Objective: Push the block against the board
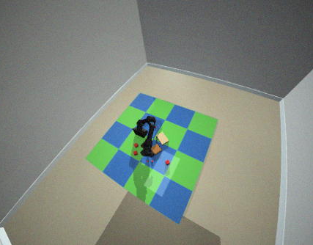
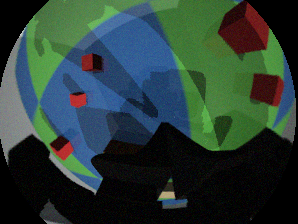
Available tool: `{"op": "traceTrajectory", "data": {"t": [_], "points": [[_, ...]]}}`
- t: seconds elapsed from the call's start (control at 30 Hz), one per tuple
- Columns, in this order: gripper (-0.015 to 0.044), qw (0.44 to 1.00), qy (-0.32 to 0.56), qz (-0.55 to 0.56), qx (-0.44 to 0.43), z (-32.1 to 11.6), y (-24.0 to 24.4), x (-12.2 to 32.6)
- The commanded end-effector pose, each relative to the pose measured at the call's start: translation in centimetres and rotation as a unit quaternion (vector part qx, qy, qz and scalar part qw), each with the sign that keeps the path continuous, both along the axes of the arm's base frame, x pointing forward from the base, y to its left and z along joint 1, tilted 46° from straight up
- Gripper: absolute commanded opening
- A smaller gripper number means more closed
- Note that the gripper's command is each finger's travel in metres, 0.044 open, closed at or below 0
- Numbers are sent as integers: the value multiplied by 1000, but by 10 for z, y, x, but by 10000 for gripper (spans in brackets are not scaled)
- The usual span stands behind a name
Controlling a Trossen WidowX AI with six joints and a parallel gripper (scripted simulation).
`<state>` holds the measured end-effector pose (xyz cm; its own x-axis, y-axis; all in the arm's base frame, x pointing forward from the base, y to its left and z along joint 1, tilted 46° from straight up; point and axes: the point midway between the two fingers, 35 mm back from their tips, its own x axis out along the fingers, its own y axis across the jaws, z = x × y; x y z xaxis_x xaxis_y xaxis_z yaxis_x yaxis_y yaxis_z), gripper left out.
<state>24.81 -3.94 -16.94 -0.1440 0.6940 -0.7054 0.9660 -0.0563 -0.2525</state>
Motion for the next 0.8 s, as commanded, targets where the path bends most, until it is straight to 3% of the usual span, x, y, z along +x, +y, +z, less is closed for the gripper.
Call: {"op": "traceTrajectory", "data": {"t": [0.0, 0.2, 0.43, 0.6, 0.77], "points": [[0, 1000, -2, 1, -1, -5, -6, -1], [0, 1000, -2, 1, -1, -11, -12, -3], [0, 1000, -2, 1, -2, 27, -44, 5], [0, 1000, -1, 1, -2, 32, -47, 5], [0, 998, -43, 45, 4, 32, -46, 16]]}}
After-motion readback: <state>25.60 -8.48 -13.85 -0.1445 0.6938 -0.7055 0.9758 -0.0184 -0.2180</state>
